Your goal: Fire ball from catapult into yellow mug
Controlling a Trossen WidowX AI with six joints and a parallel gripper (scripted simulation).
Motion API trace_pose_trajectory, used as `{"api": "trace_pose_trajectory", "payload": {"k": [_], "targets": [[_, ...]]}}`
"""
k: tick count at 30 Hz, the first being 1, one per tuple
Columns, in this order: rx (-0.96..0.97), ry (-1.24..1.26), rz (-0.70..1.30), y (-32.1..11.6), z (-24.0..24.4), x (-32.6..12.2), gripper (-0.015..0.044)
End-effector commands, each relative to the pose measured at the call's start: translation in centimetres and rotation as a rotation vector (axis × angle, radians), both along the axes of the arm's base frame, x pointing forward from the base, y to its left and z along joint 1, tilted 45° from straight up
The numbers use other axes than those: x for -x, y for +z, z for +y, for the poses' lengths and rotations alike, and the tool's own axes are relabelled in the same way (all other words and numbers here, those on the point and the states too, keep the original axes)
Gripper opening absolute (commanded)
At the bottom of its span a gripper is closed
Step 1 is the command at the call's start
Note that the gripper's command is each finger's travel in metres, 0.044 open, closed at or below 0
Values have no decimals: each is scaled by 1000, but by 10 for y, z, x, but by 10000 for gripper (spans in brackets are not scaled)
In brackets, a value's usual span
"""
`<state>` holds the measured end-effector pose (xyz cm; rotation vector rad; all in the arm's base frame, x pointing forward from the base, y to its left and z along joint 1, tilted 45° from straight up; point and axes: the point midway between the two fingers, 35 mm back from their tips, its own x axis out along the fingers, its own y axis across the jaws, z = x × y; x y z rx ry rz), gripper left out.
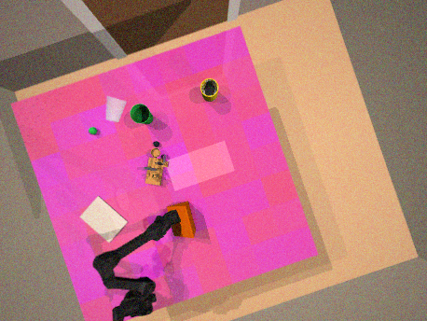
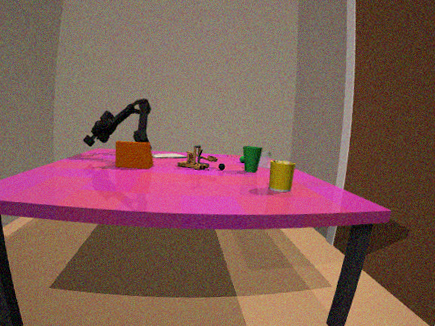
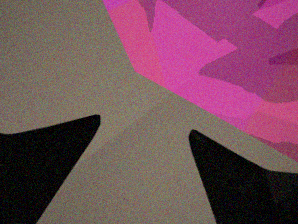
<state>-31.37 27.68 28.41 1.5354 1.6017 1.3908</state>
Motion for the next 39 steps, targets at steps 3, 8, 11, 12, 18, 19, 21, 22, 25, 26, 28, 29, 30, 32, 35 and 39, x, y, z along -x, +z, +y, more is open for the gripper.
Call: {"api": "trace_pose_trajectory", "payload": {"k": [3, 8, 11, 12, 18, 19, 21, 22, 25, 26, 28, 29, 30, 32, 35, 39], "targets": [[-41, -36, -83, 18, 16, -9, 440], [-65, -73, -162, 28, 31, -20, 440], [-77, -98, -208, 34, 41, -28, 440], [-81, -106, -224, 36, 44, -31, 440], [-100, -154, -312, 47, 60, -48, 440], [-103, -161, -327, 49, 63, -51, 440], [-108, -177, -356, 53, 68, -56, 440], [-110, -184, -370, 55, 71, -60, 440], [-118, -211, -420, 61, 79, -70, 440], [-121, -221, -440, 63, 82, -75, 440], [-126, -242, -479, 68, 88, -84, 440], [-129, -252, -499, 71, 91, -88, 440], [-131, -263, -519, 73, 94, -93, 440], [-135, -283, -559, 78, 99, -102, 440], [-139, -313, -619, 85, 106, -117, 440], [-143, -353, -700, 95, 114, -137, 440]]}}
